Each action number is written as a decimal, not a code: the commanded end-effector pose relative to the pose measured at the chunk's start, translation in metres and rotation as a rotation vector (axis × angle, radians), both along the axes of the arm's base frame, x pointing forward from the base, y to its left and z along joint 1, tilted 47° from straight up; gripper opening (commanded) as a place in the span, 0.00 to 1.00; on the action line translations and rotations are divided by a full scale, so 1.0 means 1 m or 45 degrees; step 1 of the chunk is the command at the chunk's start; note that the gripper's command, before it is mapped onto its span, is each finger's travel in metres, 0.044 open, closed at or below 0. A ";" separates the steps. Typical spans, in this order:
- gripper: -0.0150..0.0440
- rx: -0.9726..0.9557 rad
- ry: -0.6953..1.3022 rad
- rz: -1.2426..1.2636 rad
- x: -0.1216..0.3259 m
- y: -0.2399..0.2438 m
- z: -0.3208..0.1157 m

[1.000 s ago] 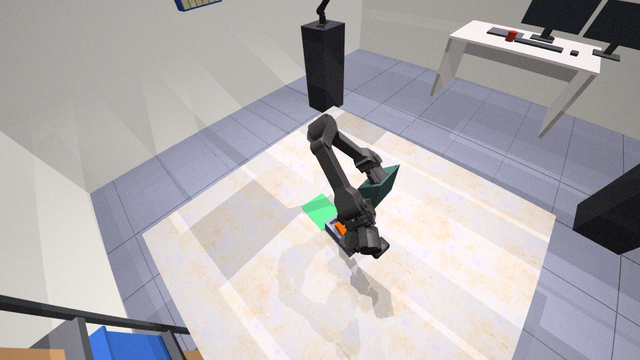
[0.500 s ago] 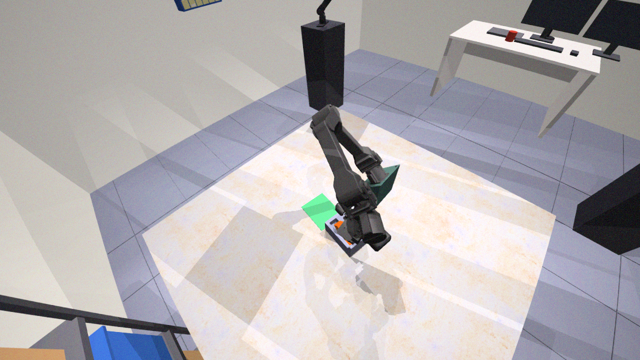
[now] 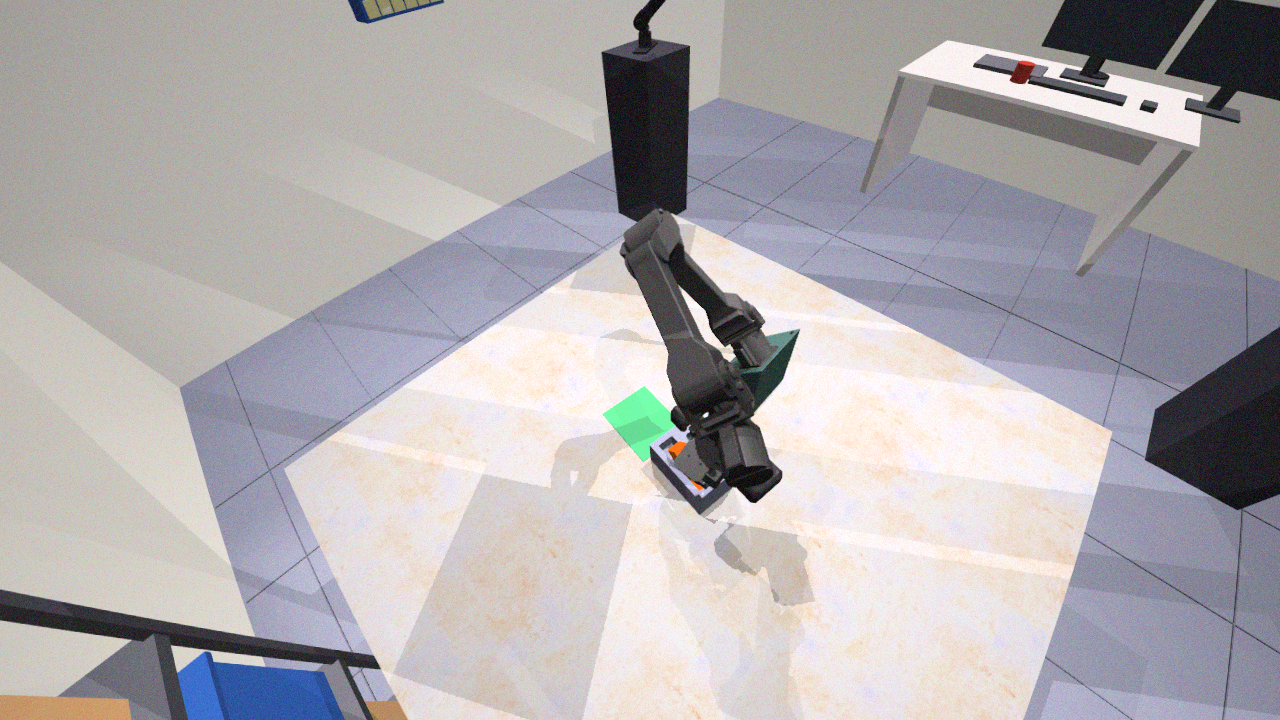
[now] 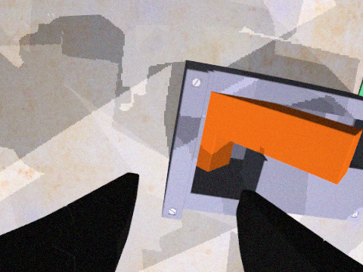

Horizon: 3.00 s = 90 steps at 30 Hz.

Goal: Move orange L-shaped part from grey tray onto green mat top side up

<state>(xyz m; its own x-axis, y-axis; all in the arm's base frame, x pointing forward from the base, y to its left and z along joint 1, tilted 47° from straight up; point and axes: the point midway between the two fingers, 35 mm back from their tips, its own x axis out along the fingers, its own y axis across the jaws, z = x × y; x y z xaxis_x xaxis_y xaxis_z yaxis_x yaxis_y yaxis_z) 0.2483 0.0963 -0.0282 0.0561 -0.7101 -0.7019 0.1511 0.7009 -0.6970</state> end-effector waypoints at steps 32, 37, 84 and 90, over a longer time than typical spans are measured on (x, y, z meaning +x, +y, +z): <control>0.73 -0.105 1.448 1.381 -0.004 -0.057 0.057; 0.73 -0.105 1.447 1.381 -0.002 -0.070 0.044; 0.54 -0.109 1.433 1.380 0.002 -0.112 0.005; 0.47 -0.109 1.433 1.380 0.002 -0.112 0.005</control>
